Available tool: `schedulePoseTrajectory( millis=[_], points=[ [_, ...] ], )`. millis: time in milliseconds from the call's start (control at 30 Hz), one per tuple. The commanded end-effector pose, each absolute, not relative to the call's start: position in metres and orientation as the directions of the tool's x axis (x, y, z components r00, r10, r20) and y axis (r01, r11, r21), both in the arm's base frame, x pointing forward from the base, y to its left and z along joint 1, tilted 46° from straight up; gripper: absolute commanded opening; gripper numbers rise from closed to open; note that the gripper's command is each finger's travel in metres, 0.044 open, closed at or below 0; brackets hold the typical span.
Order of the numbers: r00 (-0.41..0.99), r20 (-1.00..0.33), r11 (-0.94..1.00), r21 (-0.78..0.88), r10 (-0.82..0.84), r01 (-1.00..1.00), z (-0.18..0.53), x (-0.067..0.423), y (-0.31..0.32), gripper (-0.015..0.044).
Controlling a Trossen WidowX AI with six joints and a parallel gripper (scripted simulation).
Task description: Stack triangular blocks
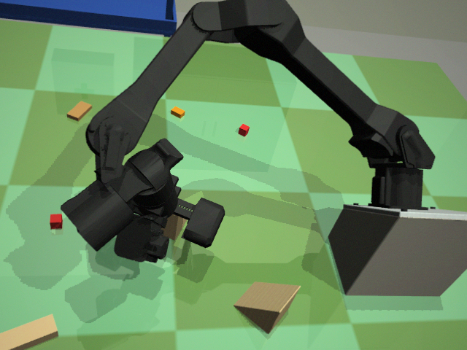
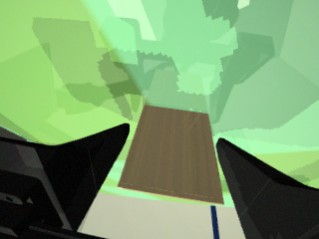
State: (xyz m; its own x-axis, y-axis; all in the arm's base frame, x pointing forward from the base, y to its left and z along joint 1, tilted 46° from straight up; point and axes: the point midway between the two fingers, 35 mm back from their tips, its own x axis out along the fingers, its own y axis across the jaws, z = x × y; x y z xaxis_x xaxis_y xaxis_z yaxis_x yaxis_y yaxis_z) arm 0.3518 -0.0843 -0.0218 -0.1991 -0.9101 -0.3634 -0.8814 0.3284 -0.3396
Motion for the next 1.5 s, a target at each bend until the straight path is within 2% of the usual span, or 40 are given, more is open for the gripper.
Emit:
schedulePoseTrajectory(
  millis=[0, 100, 367, 633, 767, 1000, 1467],
  points=[
    [-0.2, -0.356, 0.324, -0.331, -0.913, -0.886, -0.023, 0.349, -0.086, 0.0335],
    [-0.2, -0.356, 0.324, -0.331, -0.913, -0.886, -0.023, 0.349, -0.086, 0.0256],
    [-0.2, -0.356, 0.324, -0.331, -0.913, -0.886, -0.023, 0.349, -0.086, 0.0203],
    [-0.201, -0.361, 0.328, -0.336, -0.911, -0.883, -0.02, 0.35, -0.083, 0.0],
    [-0.181, -0.404, 0.328, -0.332, -0.897, -0.884, -0.018, 0.349, -0.084, 0.0],
    [-0.099, -0.558, 0.329, -0.329, -0.824, -0.885, -0.006, 0.345, -0.083, 0.0],
    [0.064, -0.789, 0.328, -0.326, -0.611, -0.887, 0.015, 0.335, -0.088, 0.0]
  ],
)
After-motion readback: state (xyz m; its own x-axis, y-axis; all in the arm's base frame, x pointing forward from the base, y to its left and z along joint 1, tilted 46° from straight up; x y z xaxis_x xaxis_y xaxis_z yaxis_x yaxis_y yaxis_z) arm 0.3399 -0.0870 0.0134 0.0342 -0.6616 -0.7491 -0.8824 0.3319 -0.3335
